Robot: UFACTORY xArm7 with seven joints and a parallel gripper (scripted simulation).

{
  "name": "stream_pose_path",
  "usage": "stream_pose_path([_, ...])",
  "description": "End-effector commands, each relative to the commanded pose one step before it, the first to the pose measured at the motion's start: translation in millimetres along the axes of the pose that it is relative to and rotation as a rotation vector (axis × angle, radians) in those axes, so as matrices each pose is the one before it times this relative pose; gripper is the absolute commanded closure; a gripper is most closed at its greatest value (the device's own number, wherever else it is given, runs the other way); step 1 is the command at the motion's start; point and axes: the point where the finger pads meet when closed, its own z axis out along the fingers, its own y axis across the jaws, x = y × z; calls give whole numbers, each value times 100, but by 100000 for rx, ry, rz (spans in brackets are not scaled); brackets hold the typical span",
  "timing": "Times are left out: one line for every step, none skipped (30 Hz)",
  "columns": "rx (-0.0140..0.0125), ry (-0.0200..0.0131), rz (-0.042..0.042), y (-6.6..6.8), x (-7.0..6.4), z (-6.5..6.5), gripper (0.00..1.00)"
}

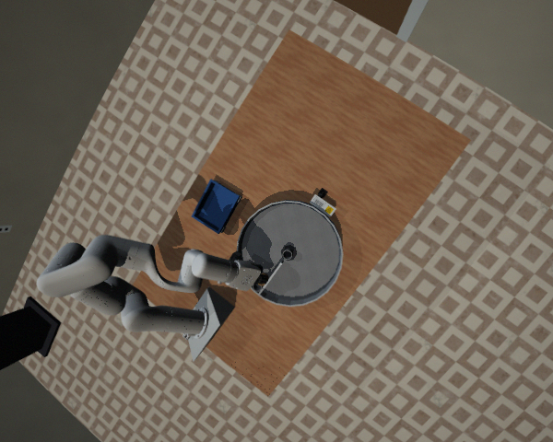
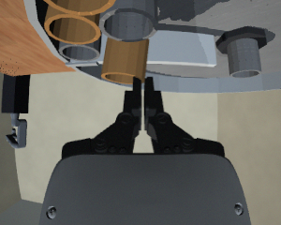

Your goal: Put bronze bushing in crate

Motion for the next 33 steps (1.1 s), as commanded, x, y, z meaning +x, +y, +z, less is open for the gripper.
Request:
stream_pose_path([185, -334, 300, 91, -1583, -1919, 100])
stream_pose_path([0, 0, 0, 0, -271, -323, 100])
stream_pose_path([1, 0, 1, -1, -247, -294, 100])
stream_pose_path([0, 0, 0, 1, -220, -262, 100])
stream_pose_path([-1, 0, -1, 1, -189, -225, 100])
stream_pose_path([2, 0, 1, -1, -156, -185, 100])
stream_pose_path([0, 0, 0, 0, 0, 0, 100])
stream_pose_path([0, 0, 0, 0, 0, 0, 100])
stream_pose_path([-2, 0, -1, 1, -122, -146, 100])
stream_pose_path([0, 0, 0, 0, -89, -106, 100])
stream_pose_path([1, 0, 1, -1, -59, -70, 100])
stream_pose_path([1, 0, 1, -1, -33, -39, 100])
stream_pose_path([0, 0, 0, 0, -13, -15, 100])
stream_pose_path([0, 0, 0, 0, -2, -2, 100])
stream_pose_path([0, 0, 0, 0, 0, 0, 100])
stream_pose_path([0, 0, 0, 0, 0, 0, 100])
stream_pose_path([0, 0, 0, 0, 0, 0, 100])
stream_pose_path([0, 0, 0, 0, 0, 0, 100])
stream_pose_path([0, 0, 0, 0, 0, 0, 100])
stream_pose_path([0, 0, 0, 0, 0, 0, 100])
stream_pose_path([0, 0, 0, 0, 0, 0, 100])
stream_pose_path([0, 0, 0, 0, 0, 0, 100])
stream_pose_path([0, 0, 0, 0, 0, 0, 100])
stream_pose_path([0, 0, 0, 0, 0, 0, 100])
stream_pose_path([0, 0, 0, 0, 0, 0, 100])
stream_pose_path([0, 0, 0, 0, 1, -1, 100])
stream_pose_path([0, 0, 0, 3, 7, -6, 100])
stream_pose_path([0, 0, 0, 8, 18, -15, 100])
stream_pose_path([0, 0, 0, 14, 33, -28, 100])
stream_pose_path([0, 0, 0, 23, 53, -45, 100])
stream_pose_path([0, 0, 0, 32, 76, -64, 100])
stream_pose_path([0, 0, 0, 42, 102, -85, 100])
stream_pose_path([0, 0, 0, 54, 130, -109, 100])
